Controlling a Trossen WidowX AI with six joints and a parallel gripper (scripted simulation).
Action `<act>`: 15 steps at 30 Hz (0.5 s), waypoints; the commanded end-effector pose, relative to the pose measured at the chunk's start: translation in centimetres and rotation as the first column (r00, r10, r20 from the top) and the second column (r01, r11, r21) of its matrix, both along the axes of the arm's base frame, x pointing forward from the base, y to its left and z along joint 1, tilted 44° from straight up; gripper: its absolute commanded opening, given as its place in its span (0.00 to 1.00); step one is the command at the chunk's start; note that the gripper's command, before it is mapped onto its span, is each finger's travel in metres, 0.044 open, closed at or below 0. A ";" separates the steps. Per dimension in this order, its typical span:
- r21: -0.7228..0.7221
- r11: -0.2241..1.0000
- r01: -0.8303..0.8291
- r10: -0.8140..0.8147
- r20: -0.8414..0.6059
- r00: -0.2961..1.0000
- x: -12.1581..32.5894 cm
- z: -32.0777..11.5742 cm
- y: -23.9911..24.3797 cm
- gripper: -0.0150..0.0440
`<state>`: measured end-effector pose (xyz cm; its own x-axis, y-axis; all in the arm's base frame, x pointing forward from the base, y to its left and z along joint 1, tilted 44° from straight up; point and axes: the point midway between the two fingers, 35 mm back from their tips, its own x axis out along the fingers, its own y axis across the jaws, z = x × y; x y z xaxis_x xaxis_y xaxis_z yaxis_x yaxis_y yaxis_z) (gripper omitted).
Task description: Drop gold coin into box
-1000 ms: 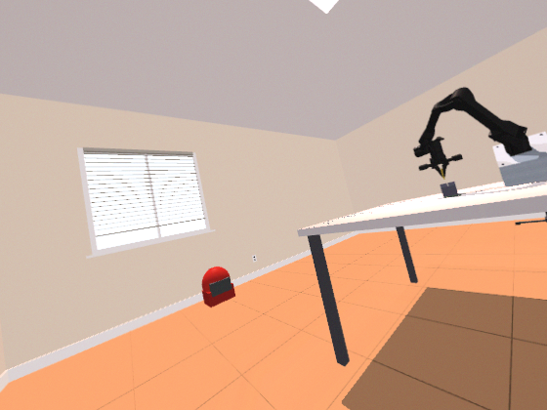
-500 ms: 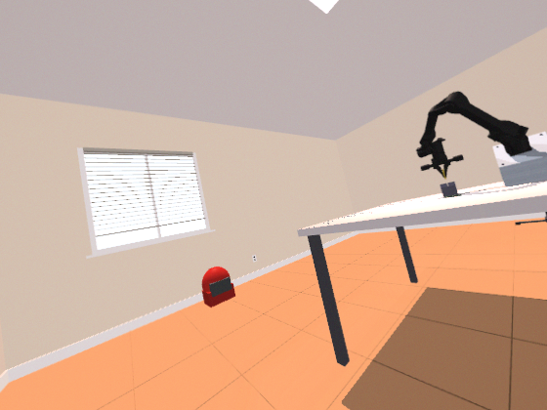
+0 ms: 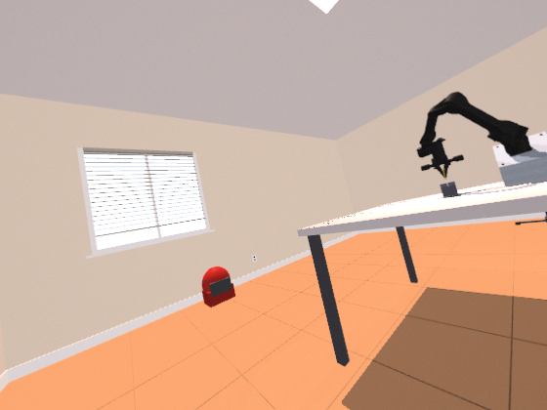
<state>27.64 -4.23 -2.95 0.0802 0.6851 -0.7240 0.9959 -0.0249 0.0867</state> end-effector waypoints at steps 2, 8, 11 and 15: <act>0.001 1.000 0.001 -0.001 -0.002 1.000 0.0 -0.2 -0.1 0.25; 0.000 1.000 -0.008 0.008 0.007 1.000 0.1 -0.4 -0.3 0.25; -0.001 1.000 -0.010 0.010 0.009 1.000 0.1 -0.5 -0.4 0.25; 0.002 1.000 -0.004 0.004 0.005 1.000 0.0 -0.3 -0.3 0.25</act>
